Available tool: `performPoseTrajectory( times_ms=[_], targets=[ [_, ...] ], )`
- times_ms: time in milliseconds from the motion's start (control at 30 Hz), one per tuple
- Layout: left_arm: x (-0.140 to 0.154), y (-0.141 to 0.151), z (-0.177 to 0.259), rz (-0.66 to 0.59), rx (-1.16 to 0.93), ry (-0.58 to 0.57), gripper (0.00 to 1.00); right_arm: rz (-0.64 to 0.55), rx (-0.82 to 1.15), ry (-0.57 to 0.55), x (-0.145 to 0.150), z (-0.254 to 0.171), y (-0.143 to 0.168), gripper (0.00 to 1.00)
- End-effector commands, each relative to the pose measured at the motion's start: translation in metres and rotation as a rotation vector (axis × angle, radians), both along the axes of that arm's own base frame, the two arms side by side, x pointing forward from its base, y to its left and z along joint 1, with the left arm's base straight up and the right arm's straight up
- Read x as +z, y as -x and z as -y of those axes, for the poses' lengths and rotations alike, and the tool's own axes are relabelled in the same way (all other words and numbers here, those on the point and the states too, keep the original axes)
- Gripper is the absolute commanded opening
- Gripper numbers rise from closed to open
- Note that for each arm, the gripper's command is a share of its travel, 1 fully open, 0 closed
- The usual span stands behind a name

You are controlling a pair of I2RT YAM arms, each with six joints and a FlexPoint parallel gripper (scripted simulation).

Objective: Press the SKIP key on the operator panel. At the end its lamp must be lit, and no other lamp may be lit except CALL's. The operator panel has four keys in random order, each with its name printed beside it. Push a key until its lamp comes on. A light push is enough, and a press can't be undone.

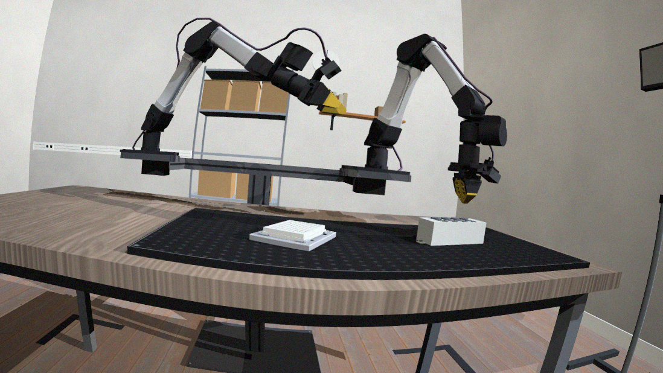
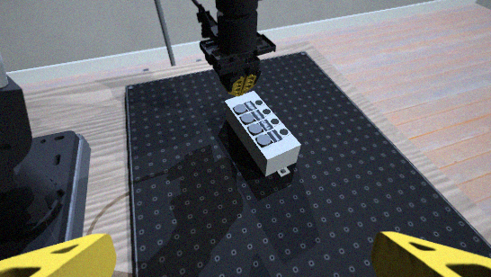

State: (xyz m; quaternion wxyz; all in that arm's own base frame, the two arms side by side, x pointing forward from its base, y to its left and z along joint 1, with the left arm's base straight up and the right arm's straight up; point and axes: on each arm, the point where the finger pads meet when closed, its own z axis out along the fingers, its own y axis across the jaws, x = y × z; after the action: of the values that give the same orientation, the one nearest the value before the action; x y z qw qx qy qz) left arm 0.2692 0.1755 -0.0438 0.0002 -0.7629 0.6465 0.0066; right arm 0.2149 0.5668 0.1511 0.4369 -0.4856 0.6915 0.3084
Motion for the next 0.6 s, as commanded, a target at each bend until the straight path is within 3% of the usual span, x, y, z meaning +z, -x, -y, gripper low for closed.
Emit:
performPoseTrajectory(
  times_ms=[0, 567],
  targets=[
    [-0.007, -0.008, 0.001, 0.007, 0.010, 0.010, 0.00, 0.024, 0.017, -0.059, 0.018, -0.016, 0.001, 1.00],
    [-0.033, -0.004, 0.002, 0.002, 0.007, 0.014, 0.00, 0.015, 0.002, -0.037, -0.006, -0.027, -0.004, 1.00]
  ],
)
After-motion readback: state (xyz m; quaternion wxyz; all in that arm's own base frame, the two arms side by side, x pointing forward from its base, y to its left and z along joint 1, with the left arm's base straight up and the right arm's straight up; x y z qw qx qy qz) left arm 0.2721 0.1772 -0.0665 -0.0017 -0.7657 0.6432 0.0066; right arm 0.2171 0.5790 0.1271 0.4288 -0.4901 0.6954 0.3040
